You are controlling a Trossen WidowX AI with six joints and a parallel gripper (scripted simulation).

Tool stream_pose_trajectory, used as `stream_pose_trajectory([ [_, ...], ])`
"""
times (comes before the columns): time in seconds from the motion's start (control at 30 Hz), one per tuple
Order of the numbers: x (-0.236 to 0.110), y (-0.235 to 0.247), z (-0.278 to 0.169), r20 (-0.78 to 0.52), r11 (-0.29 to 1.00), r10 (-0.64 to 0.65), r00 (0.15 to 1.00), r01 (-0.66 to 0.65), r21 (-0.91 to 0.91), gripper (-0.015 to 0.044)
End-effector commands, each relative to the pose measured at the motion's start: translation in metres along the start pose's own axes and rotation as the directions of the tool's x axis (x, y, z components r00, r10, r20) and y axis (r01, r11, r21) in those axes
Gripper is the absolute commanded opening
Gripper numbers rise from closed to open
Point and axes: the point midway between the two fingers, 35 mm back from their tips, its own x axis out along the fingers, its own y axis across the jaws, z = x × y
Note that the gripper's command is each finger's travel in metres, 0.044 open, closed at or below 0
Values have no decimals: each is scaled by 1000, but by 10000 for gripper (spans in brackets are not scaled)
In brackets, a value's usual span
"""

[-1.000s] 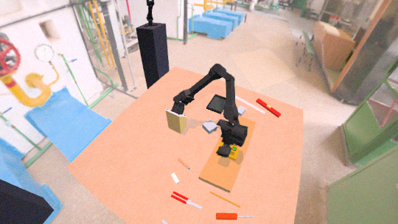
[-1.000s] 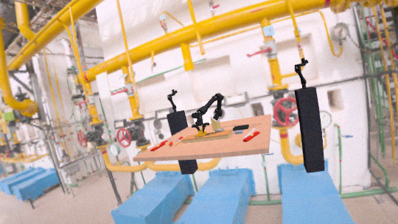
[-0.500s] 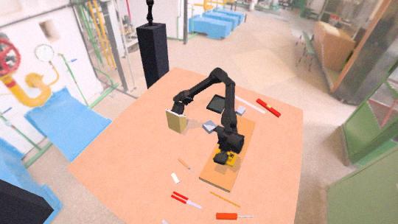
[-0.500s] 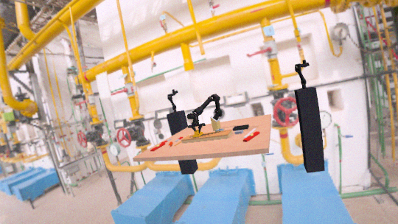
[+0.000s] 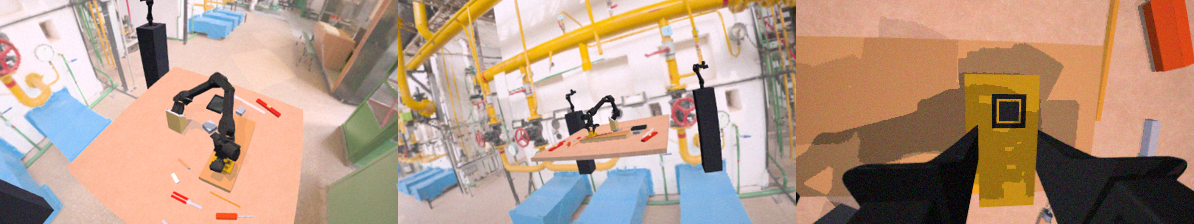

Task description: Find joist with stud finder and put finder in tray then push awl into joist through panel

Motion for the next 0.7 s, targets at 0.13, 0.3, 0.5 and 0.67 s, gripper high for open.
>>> stream_pose_trajectory([
  [0.13, -1, -26, 0, 2, 1000, -6, 1000, 6, -2, 0],
  [0.3, -1, -42, 0, 2, 1000, -7, 1000, 7, -2, 0],
  [0.5, -2, -57, 1, 2, 1000, -8, 1000, 8, -3, 0],
  [0.67, -2, -53, 0, 2, 1000, -5, 1000, 5, 1, 0],
])
